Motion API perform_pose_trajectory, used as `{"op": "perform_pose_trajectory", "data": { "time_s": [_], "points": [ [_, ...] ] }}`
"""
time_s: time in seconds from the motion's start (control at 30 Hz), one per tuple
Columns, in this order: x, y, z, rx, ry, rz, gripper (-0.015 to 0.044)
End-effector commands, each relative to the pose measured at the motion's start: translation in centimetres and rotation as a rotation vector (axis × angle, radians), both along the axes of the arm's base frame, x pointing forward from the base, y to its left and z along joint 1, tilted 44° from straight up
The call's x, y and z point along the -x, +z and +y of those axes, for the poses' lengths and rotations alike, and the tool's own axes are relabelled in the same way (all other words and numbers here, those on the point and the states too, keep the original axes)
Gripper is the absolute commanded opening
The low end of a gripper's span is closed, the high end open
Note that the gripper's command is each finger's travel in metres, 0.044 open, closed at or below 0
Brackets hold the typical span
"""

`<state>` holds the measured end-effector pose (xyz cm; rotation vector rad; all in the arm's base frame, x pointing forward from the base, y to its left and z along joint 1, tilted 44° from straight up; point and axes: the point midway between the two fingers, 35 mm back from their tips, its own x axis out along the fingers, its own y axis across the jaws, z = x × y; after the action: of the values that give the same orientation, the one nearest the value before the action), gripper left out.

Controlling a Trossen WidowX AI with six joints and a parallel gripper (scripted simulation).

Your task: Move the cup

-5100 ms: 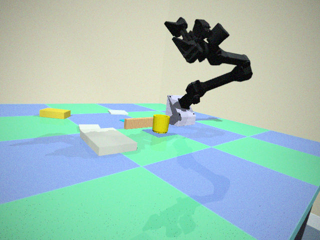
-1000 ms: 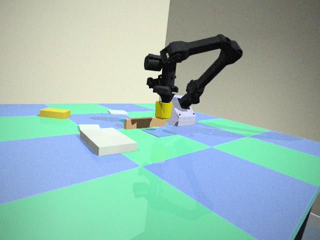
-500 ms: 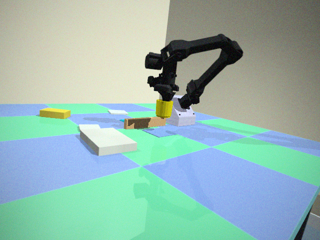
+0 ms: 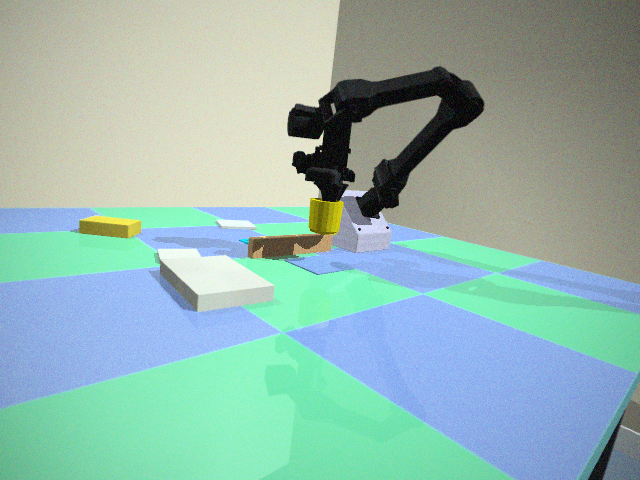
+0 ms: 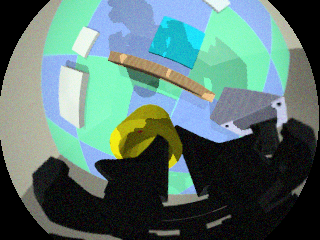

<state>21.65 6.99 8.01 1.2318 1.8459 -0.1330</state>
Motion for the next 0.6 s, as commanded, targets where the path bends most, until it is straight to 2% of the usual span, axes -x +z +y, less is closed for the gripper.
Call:
{"op": "perform_pose_trajectory", "data": {
  "time_s": [0.0, 0.57],
  "points": [
    [-0.1, -0.7, -0.8, 0.005, -0.002, 0.002, 0.0],
    [-0.8, -3.4, -3.6, 0.009, -0.002, -0.005, 0.0]
  ]
}}
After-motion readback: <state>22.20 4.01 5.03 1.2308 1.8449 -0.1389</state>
